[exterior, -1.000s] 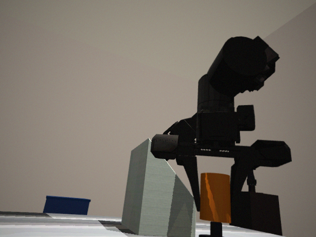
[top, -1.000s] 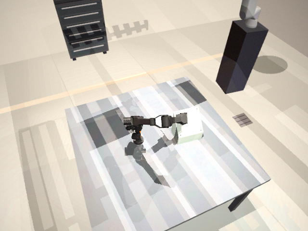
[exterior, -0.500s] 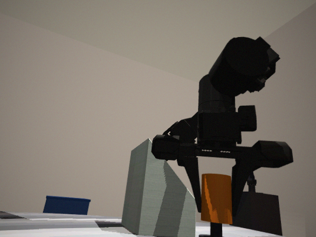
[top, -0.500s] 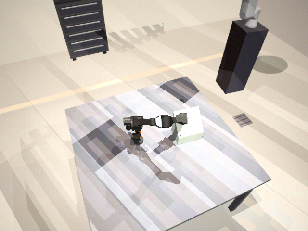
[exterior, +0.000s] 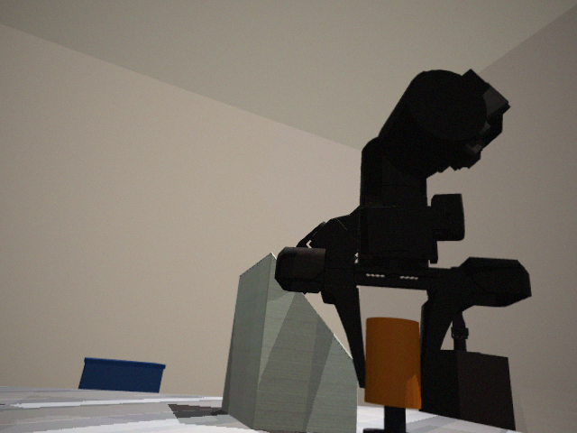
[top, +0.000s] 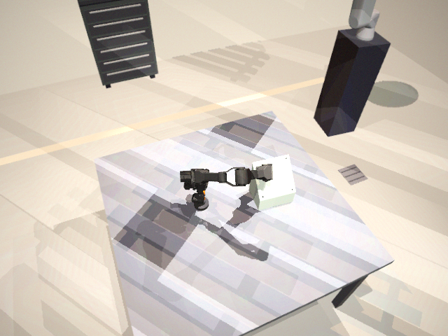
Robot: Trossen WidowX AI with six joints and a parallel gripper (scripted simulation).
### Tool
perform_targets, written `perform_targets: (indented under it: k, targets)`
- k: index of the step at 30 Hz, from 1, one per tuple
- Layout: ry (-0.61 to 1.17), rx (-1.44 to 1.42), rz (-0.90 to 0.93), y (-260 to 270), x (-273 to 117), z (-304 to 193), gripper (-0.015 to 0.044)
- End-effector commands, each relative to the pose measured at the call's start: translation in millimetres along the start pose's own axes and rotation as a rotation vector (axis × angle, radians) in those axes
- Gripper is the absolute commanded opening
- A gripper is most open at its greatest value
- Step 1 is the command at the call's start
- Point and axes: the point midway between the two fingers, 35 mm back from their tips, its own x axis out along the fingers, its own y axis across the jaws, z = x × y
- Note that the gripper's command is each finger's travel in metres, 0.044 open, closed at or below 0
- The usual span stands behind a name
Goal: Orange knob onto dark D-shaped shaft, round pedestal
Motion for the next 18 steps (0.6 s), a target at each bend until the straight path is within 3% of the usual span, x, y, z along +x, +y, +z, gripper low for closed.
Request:
perform_targets:
  k: [1,10,18]
  targets:
    - [0.001,0.001,-0.001,-0.5,-3.4,-0.3,0.0000]
    - [0.001,0.200,-0.001,0.3,-4.3,0.2,0.0000]
    - [0.001,0.210,-0.001,2.4,-1.7,5.2,0.0000]
